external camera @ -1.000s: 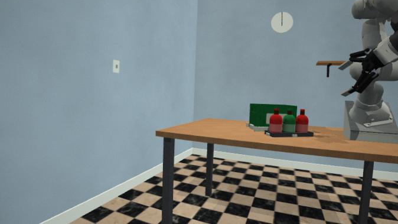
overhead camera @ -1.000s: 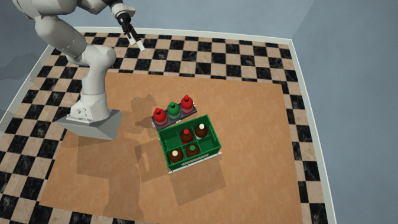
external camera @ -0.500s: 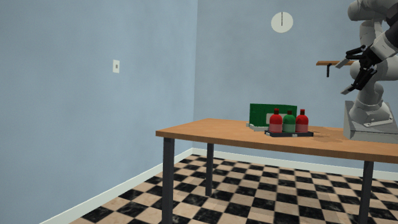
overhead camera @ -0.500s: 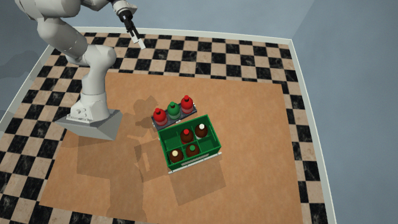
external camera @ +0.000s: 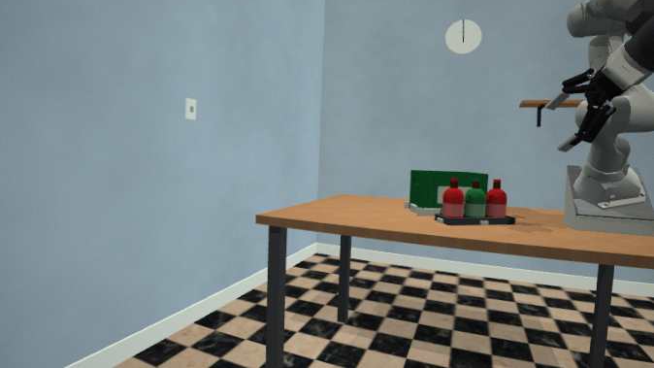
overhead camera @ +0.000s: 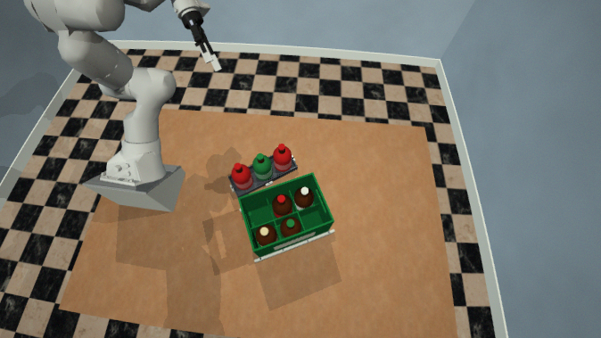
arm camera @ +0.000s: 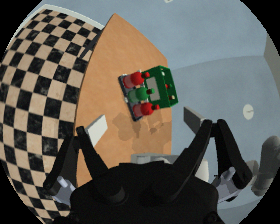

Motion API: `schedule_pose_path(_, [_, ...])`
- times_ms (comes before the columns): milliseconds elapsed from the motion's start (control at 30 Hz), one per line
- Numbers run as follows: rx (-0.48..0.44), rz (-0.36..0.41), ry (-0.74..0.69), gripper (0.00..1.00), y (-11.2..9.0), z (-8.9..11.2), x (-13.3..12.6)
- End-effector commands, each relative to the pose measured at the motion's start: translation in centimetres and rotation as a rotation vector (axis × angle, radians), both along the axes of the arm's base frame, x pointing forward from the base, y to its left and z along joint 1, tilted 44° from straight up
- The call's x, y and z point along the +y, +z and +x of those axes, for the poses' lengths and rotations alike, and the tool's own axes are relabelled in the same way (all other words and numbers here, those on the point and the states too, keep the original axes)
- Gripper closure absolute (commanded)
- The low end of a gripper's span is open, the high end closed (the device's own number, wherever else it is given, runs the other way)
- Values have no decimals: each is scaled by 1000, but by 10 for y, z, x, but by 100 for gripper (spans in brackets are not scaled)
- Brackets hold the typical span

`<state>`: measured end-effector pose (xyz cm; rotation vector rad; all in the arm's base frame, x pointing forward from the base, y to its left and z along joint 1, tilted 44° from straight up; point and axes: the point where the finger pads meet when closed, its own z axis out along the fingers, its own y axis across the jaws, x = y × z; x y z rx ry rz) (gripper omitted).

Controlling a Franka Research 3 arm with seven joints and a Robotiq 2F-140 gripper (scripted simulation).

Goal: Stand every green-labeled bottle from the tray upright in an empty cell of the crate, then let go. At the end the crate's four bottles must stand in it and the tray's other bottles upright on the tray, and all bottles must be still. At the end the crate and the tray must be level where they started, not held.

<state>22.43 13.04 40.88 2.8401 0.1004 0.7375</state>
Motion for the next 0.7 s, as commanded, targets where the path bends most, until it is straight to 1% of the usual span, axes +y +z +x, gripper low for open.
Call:
schedule_pose_path(0, [4,-15,26,0,1,1,-1])
schedule_pose_path(267, [4,-15,26,0,1,1,-1])
schedule_pose_path(300, [36,13,79,0,13,13,-3])
schedule_pose_path(667, [36,13,79,0,13,13,-3])
